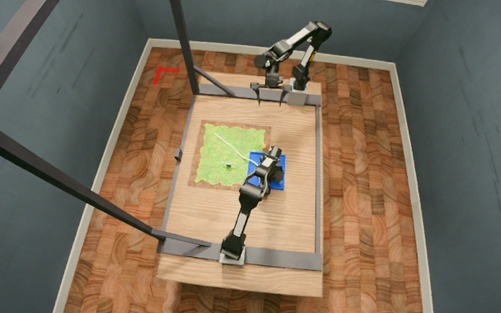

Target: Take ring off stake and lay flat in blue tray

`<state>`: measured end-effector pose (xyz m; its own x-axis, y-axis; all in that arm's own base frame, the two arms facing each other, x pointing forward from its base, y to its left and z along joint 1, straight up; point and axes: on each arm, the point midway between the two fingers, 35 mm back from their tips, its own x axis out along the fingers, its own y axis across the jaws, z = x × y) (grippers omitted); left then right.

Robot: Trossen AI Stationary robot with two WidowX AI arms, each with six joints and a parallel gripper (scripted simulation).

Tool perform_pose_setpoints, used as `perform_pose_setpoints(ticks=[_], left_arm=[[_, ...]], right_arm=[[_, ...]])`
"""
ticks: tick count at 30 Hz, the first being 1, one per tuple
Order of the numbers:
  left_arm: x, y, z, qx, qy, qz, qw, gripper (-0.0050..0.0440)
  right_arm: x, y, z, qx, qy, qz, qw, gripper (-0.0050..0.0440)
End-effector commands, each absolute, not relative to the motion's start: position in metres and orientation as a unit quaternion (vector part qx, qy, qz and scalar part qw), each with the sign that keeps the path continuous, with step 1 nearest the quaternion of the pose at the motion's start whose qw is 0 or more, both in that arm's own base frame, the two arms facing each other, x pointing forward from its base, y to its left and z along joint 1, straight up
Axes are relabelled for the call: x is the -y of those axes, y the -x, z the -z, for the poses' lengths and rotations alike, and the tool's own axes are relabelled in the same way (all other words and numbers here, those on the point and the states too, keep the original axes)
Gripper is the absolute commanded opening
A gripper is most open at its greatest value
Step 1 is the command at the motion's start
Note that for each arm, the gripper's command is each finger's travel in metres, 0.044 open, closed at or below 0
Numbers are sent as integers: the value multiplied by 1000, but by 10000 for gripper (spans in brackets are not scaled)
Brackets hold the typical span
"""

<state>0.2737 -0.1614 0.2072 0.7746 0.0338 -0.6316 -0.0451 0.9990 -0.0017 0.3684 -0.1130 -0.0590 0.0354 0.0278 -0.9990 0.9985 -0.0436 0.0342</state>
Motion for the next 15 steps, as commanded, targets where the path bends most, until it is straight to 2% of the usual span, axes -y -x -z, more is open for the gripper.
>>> perform_pose_setpoints(ticks=[1,15], left_arm=[[162,-274,-213,-329,14,-19,944,440],[162,-274,-213,-329,14,-19,944,440]], right_arm=[[114,-370,58,-485,-527,492,495,3],[115,-374,58,-480,-530,489,500,3]])
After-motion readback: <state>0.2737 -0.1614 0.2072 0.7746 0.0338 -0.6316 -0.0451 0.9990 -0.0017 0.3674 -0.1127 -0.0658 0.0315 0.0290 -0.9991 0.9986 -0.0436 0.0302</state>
